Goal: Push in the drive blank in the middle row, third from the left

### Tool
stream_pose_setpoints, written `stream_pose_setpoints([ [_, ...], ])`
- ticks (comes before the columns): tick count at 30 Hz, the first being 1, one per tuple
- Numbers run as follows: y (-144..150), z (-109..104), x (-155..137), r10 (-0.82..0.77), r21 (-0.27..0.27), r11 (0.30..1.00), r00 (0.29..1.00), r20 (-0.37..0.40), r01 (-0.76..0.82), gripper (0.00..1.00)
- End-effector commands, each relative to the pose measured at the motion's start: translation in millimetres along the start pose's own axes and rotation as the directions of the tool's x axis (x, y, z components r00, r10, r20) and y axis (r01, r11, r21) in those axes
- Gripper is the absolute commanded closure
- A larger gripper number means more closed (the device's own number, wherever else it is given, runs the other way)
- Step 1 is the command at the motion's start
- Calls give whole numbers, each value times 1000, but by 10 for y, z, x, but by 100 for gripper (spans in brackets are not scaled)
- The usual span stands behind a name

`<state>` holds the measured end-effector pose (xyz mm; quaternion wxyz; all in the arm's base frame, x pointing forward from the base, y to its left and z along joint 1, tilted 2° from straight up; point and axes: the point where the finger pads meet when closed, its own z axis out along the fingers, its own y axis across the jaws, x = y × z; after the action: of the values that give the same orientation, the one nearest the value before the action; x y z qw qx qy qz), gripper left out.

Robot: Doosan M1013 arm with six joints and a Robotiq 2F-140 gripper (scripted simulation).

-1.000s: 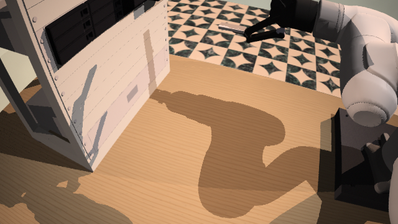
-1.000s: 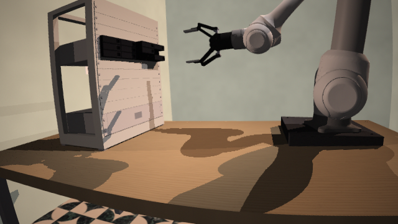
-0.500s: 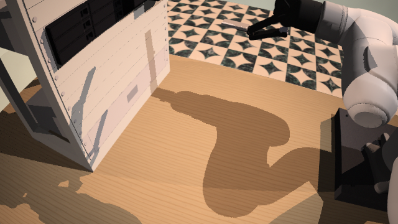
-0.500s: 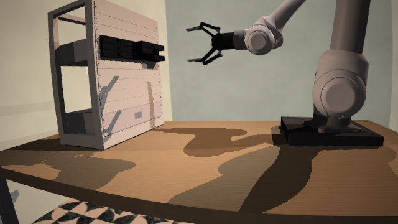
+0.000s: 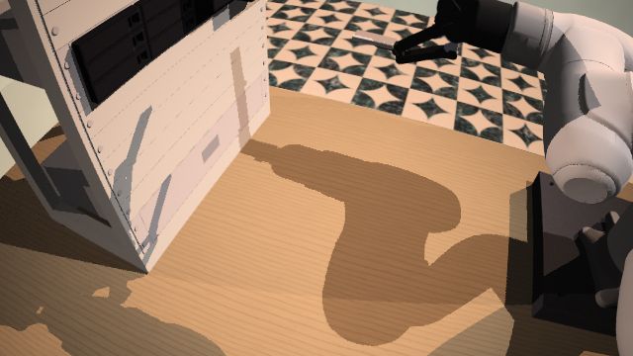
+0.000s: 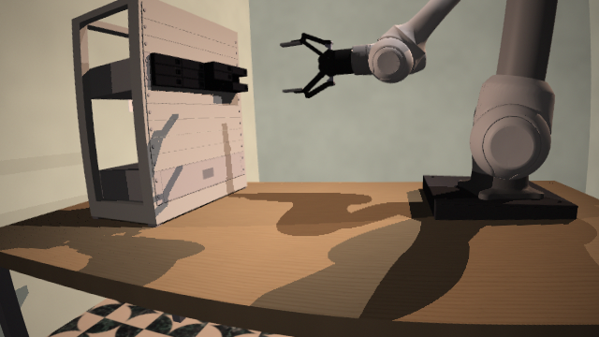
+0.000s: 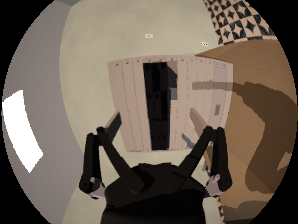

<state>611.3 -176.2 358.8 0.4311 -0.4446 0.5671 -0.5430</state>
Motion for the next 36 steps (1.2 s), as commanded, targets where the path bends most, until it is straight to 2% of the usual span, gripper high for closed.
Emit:
stream_pose_setpoints([
  [1, 11, -32, 18, -3, 1, 1000, 1000, -5, 3, 0],
  [36, 13, 8, -1, -3, 1, 1000, 1000, -5, 3, 0],
])
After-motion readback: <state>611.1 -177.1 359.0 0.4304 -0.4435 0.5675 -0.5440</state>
